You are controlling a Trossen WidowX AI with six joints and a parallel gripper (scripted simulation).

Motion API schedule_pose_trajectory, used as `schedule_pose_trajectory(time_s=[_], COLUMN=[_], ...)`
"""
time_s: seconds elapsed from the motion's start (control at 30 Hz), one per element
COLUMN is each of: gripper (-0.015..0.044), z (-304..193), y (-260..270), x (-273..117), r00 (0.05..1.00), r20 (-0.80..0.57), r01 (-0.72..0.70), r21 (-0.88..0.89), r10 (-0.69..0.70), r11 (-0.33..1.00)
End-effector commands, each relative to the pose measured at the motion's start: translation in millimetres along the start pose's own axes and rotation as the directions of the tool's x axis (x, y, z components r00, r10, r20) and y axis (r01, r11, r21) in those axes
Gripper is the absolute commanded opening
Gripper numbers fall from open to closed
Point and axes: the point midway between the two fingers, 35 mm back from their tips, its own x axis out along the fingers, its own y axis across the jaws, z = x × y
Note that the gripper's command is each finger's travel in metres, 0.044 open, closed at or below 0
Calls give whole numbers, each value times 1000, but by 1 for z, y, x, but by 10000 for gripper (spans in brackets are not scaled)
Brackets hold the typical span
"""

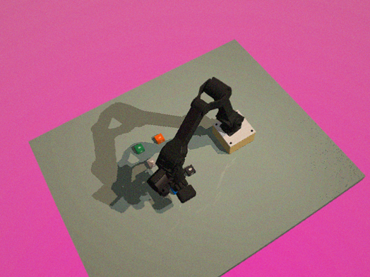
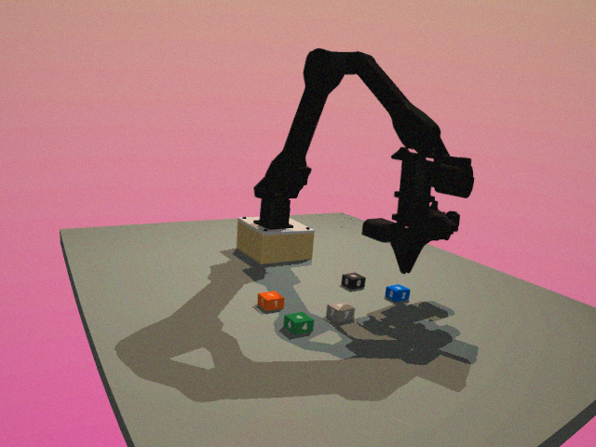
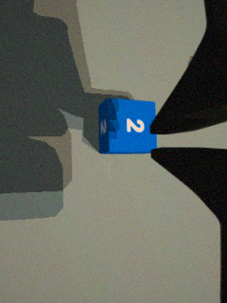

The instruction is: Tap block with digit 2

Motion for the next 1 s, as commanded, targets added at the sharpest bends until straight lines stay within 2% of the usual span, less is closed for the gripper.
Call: schedule_pose_trajectory(time_s=[0.0, 0.97], gripper=[20, 20], z=[-1, -2], y=[-1, -1], x=[2, 32], r00=[1000, 1000], r20=[-3, -3], r01=[4, 4], r21=[5, 5], r10=[-4, -4], r11=[1000, 1000])
